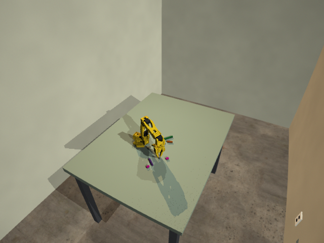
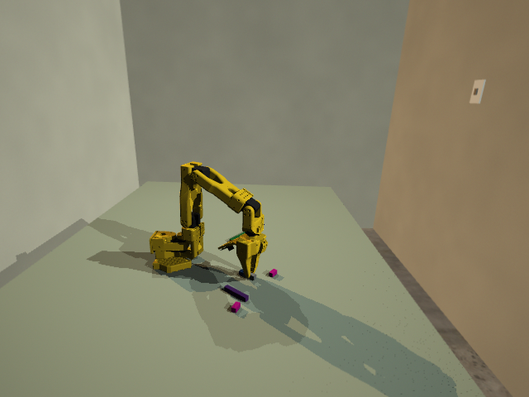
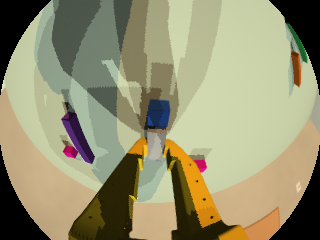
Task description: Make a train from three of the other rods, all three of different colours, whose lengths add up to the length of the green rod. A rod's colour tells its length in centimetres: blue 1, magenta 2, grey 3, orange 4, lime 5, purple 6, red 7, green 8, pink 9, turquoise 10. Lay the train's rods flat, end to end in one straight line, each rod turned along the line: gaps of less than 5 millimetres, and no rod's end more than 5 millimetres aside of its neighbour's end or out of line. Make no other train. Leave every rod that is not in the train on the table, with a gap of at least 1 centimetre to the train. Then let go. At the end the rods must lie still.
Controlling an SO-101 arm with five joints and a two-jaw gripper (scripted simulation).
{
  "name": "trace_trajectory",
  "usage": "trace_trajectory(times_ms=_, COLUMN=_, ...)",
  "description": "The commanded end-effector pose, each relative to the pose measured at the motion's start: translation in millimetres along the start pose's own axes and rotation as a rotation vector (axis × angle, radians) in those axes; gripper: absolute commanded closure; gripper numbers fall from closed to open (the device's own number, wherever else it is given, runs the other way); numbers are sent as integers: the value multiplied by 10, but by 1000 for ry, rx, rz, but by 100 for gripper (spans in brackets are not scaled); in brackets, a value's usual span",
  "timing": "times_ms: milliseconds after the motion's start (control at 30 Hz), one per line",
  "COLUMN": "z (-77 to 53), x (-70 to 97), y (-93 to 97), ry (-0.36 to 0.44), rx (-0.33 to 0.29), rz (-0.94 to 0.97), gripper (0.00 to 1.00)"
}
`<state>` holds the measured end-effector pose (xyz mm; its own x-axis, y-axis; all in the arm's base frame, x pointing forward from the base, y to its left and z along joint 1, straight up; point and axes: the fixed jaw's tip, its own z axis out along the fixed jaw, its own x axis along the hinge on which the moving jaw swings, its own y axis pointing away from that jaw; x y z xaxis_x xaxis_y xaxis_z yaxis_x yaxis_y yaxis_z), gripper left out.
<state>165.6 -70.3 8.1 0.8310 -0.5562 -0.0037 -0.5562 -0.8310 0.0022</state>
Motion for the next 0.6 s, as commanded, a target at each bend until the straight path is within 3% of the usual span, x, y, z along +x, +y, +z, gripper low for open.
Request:
trace_trajectory(times_ms=0, z=-88, x=87, y=-31, ry=63, rx=16, rz=-9, gripper=100)
trace_trajectory(times_ms=567, z=-88, x=87, y=-31, ry=63, rx=16, rz=-9, gripper=96)
